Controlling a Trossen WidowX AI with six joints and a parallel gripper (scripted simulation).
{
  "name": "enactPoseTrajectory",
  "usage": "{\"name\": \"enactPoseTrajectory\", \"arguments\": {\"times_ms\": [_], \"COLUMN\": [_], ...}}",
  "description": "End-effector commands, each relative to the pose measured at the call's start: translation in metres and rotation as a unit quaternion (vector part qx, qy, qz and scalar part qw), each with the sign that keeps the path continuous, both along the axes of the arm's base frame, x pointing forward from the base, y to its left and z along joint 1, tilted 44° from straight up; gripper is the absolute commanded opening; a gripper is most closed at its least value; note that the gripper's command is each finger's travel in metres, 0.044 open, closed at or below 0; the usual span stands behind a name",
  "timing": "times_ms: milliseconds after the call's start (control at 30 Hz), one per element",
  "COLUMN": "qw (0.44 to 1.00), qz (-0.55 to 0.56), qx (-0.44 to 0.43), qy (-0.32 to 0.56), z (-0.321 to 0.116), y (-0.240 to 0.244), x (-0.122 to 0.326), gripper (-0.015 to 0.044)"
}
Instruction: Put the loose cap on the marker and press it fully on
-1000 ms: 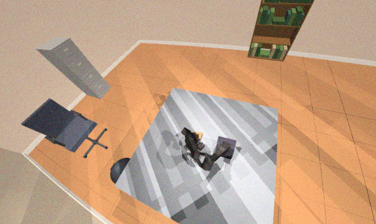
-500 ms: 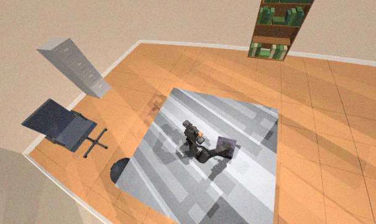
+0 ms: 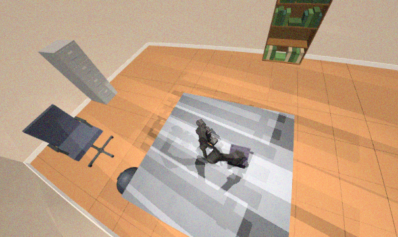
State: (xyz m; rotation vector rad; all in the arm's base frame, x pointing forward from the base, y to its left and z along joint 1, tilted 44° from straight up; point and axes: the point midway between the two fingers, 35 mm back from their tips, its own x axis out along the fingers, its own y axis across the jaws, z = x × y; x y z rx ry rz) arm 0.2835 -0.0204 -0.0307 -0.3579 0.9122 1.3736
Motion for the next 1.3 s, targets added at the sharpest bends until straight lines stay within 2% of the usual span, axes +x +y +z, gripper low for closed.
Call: {"name": "enactPoseTrajectory", "arguments": {"times_ms": [0, 1267], "qw": [1.000, 1.000], "qz": [0.005, 0.006], "qx": [0.001, 0.003], "qy": [-0.005, -0.006], "z": [-0.007, -0.042], "y": [-0.018, 0.009], "x": [0.002, -0.001], "gripper": [0.0000, 0.0000]}}
